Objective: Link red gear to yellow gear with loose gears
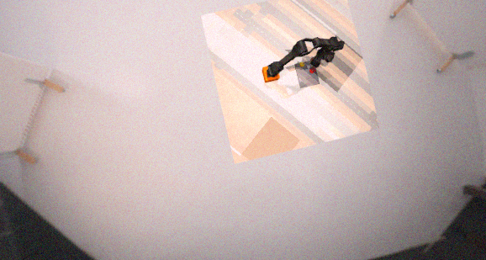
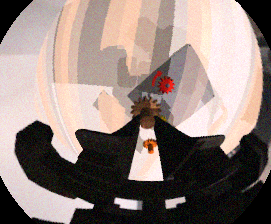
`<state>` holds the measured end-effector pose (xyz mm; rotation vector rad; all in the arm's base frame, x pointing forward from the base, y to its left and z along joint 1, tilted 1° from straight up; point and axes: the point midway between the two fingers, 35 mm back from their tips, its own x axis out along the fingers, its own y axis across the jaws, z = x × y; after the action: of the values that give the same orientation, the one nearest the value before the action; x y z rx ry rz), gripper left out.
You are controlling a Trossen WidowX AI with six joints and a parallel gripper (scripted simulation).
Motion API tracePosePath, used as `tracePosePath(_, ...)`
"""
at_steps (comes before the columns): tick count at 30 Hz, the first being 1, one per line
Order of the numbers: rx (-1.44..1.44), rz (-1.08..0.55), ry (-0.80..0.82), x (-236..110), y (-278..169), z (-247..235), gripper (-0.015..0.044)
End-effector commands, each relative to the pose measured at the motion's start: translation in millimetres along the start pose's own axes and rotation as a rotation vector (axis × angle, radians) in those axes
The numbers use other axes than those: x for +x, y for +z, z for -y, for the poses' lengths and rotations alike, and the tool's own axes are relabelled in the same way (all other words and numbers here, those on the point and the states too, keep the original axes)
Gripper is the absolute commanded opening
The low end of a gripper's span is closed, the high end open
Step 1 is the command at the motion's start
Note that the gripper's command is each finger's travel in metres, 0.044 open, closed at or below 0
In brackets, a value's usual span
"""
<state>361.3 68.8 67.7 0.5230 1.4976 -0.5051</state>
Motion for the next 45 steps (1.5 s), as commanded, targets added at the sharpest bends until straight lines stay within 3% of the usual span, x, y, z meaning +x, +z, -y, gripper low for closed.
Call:
tracePosePath(1, 0.000, 0.006, -0.004, 6.2, 11.3, 8.9, 0.0000)
tracePosePath(45, -0.001, 0.006, -0.004, 7.4, 17.5, 13.3, 0.0000)
